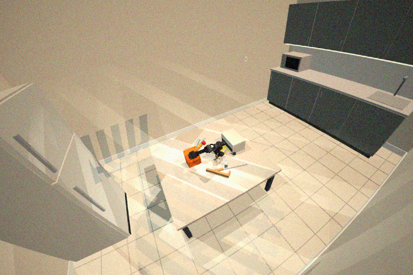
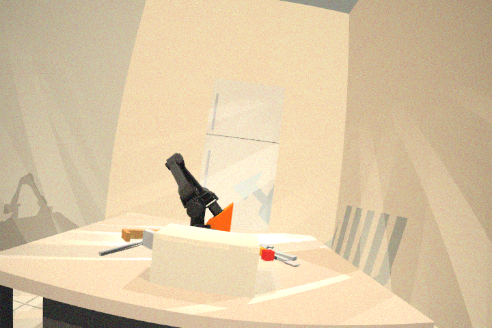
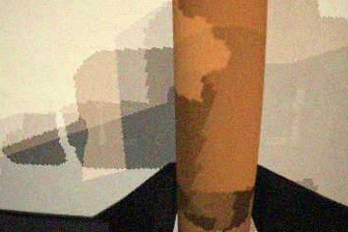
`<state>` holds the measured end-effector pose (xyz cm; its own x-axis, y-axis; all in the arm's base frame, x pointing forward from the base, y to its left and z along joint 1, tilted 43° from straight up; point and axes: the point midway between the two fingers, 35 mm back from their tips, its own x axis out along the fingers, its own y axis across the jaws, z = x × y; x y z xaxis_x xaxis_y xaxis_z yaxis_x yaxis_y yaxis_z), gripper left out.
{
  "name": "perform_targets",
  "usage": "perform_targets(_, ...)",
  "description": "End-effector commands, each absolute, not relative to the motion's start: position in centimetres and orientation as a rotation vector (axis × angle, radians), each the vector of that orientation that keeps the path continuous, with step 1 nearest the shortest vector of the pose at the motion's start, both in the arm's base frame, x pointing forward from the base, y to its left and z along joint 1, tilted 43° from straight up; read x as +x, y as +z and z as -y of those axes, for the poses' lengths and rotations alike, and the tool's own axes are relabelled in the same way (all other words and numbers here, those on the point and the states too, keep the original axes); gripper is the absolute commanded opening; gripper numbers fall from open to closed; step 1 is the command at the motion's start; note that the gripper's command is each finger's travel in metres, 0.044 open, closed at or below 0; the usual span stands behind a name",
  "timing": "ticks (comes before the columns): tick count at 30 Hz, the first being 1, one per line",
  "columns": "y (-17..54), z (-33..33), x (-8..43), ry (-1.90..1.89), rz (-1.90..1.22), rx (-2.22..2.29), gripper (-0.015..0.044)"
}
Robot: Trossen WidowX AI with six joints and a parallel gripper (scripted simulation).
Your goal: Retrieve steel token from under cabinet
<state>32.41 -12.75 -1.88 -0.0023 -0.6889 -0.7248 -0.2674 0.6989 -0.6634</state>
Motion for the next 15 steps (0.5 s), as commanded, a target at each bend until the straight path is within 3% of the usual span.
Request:
perform_targets(1, -1.8, 12.9, 31.8, -0.392, -1.588, -0.804, 0.0000)
perform_targets(15, -1.5, 13.3, 30.3, -0.392, -1.588, -0.804, 0.0000)
